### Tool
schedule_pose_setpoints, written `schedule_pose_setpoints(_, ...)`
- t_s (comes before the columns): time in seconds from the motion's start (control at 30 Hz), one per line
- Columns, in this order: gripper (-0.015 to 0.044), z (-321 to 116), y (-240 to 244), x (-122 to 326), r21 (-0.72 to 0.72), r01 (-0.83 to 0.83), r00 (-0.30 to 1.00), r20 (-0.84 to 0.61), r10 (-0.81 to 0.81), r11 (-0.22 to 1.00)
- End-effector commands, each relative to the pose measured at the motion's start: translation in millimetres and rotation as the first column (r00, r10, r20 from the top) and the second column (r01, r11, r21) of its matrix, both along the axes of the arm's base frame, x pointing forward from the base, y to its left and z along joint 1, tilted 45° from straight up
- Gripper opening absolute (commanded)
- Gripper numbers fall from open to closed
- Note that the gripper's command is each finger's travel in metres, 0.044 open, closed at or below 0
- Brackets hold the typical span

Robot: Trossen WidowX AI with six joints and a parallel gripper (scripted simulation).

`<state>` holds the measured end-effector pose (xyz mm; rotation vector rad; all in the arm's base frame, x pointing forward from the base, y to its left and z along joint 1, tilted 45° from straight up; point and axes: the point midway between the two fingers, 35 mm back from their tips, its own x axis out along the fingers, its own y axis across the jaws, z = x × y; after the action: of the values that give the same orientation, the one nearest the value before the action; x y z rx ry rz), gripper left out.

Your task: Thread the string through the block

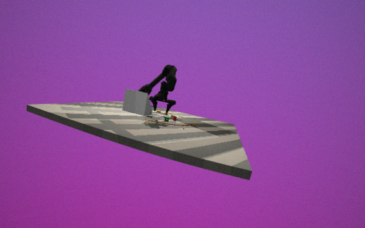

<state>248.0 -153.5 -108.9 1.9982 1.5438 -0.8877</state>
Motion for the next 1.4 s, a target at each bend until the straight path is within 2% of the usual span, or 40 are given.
schedule_pose_setpoints(0.0, 0.044, -24.3, -11.0, -18.6, -0.059, 0.61, 0.614, -0.595, -0.518, 0.79)
schedule_pose_setpoints(0.17, 0.044, -28.5, -13.9, -22.2, -0.155, 0.734, 0.381, -0.712, -0.59, 0.661)
schedule_pose_setpoints(0.23, 0.044, -29.1, -14.4, -22.8, -0.176, 0.751, 0.336, -0.728, -0.598, 0.636)
schedule_pose_setpoints(0.9, 0.044, -29.1, -14.4, -22.8, -0.177, 0.752, 0.334, -0.729, -0.598, 0.635)
schedule_pose_setpoints(1.3, 0.0125, -29.1, -14.4, -22.8, -0.177, 0.752, 0.334, -0.729, -0.598, 0.635)
schedule_pose_setpoints(1.37, 0.0121, -29.1, -14.4, -22.8, -0.177, 0.752, 0.334, -0.729, -0.598, 0.635)
